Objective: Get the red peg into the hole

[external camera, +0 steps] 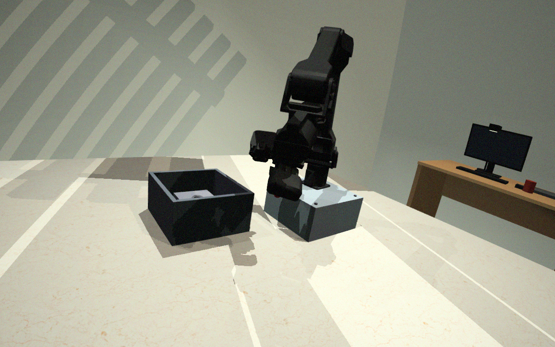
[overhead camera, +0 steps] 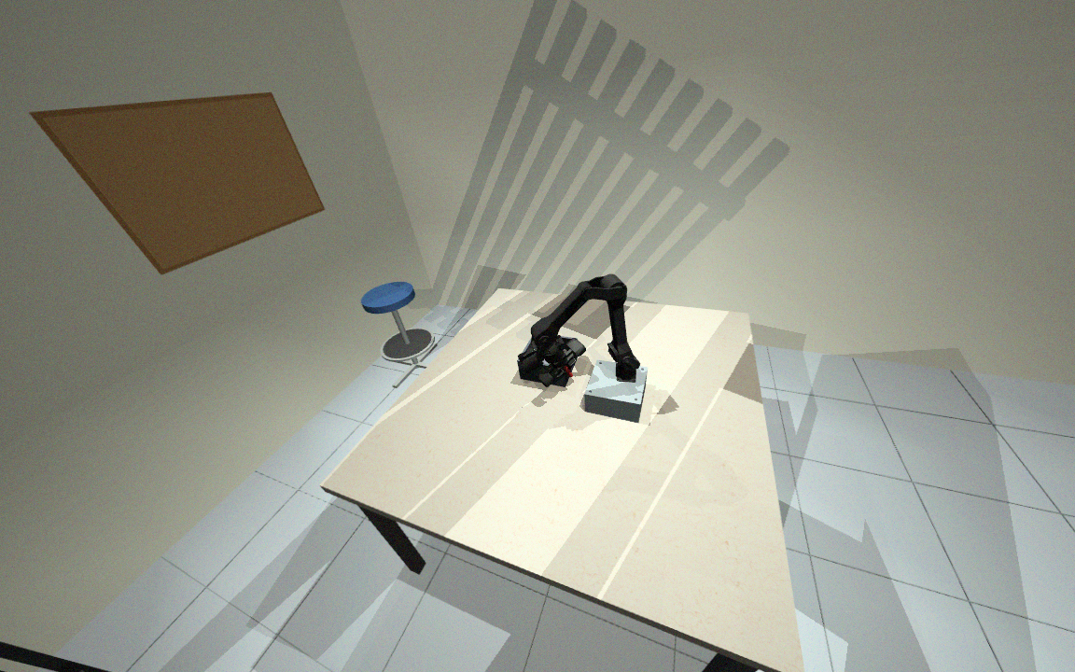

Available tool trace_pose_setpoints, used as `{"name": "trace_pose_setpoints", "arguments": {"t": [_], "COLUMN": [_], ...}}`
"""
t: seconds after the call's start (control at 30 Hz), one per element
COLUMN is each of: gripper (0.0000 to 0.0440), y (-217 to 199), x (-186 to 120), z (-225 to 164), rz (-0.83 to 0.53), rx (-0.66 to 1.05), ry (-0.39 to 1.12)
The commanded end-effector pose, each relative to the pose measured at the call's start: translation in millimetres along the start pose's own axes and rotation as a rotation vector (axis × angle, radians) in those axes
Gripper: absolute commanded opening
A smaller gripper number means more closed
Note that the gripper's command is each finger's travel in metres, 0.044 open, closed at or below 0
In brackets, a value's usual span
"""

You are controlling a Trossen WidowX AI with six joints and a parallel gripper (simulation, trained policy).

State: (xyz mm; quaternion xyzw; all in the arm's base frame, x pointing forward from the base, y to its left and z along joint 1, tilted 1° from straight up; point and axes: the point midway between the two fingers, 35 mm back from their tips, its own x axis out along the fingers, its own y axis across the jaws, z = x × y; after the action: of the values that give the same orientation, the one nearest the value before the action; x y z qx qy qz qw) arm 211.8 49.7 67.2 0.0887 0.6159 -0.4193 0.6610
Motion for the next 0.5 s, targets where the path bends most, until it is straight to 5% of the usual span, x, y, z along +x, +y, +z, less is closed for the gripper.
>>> {"name": "trace_pose_setpoints", "arguments": {"t": [0.0, 0.47], "gripper": [0.0, 0.0], "y": [-4, -13], "x": [-9, -7], "z": [16, 76], "rz": [0.013, 0.05], "rx": [0.04, 0.21], "ry": [-0.015, -0.015]}}
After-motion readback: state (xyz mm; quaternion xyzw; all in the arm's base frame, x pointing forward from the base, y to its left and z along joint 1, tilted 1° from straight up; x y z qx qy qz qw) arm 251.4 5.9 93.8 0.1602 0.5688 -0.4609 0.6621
